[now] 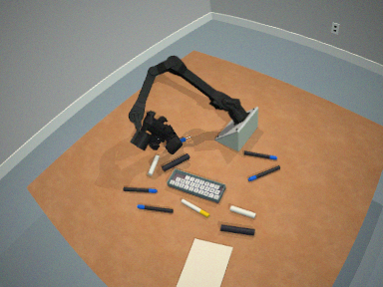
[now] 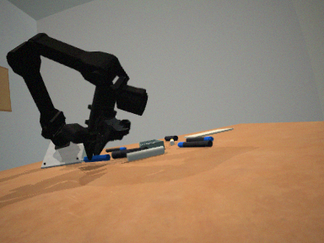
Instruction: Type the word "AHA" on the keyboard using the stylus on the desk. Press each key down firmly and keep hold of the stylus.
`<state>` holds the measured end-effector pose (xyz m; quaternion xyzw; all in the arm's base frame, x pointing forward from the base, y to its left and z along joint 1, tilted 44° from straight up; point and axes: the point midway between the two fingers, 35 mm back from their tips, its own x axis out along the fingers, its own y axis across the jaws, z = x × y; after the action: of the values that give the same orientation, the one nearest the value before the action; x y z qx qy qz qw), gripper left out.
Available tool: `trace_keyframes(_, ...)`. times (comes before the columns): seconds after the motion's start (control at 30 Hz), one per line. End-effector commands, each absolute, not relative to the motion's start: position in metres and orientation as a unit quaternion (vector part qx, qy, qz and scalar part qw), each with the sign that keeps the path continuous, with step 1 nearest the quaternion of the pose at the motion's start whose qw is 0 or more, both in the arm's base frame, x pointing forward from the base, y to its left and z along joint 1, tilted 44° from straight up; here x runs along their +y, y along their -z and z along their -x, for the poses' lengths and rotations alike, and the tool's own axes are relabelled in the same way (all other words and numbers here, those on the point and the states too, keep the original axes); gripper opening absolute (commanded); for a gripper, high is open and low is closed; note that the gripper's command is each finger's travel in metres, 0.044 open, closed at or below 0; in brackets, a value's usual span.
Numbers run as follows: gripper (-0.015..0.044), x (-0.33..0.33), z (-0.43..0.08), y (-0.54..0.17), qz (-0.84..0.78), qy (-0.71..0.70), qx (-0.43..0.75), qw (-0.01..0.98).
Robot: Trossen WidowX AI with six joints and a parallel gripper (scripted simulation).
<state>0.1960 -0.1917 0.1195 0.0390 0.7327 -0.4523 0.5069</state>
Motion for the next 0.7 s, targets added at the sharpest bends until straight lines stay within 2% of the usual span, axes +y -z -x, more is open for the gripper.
trace_keyframes(0.0,0.0,-0.178,-0.199,-0.133,-0.042,0.452,0.73,0.51)
trace_keyframes(0.3,0.0,-0.165,-0.203,-0.143,-0.033,0.446,0.728,0.519)
trace_keyframes(0.67,0.0,-0.145,-0.239,-0.102,0.032,0.38,0.69,0.615)
